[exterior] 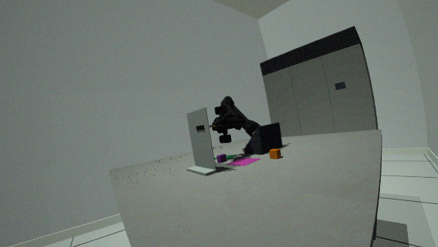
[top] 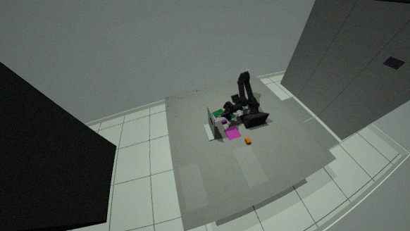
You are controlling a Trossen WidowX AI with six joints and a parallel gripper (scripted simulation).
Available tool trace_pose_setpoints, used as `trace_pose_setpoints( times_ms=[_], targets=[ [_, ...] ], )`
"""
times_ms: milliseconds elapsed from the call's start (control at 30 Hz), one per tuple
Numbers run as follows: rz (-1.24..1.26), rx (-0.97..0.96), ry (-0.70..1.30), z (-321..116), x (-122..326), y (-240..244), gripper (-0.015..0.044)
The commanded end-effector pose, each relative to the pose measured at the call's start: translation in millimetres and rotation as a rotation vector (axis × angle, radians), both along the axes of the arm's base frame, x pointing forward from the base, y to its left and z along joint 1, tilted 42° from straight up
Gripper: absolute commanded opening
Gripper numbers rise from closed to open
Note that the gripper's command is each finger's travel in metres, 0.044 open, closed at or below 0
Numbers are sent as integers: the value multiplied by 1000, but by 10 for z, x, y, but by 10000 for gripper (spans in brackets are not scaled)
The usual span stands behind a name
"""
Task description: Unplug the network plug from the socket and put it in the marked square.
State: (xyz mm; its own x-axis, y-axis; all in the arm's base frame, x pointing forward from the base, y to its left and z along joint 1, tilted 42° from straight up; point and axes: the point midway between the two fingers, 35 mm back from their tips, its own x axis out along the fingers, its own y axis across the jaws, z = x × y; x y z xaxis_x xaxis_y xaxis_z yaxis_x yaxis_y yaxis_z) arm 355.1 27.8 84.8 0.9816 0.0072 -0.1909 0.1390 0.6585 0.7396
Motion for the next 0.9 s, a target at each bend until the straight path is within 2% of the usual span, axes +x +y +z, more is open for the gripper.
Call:
trace_pose_setpoints(
  times_ms=[0,867],
  targets=[
    [-4,3,4,-13,-49,-2,0],
    [-3,6,6,409,-122,440,0]
  ],
)
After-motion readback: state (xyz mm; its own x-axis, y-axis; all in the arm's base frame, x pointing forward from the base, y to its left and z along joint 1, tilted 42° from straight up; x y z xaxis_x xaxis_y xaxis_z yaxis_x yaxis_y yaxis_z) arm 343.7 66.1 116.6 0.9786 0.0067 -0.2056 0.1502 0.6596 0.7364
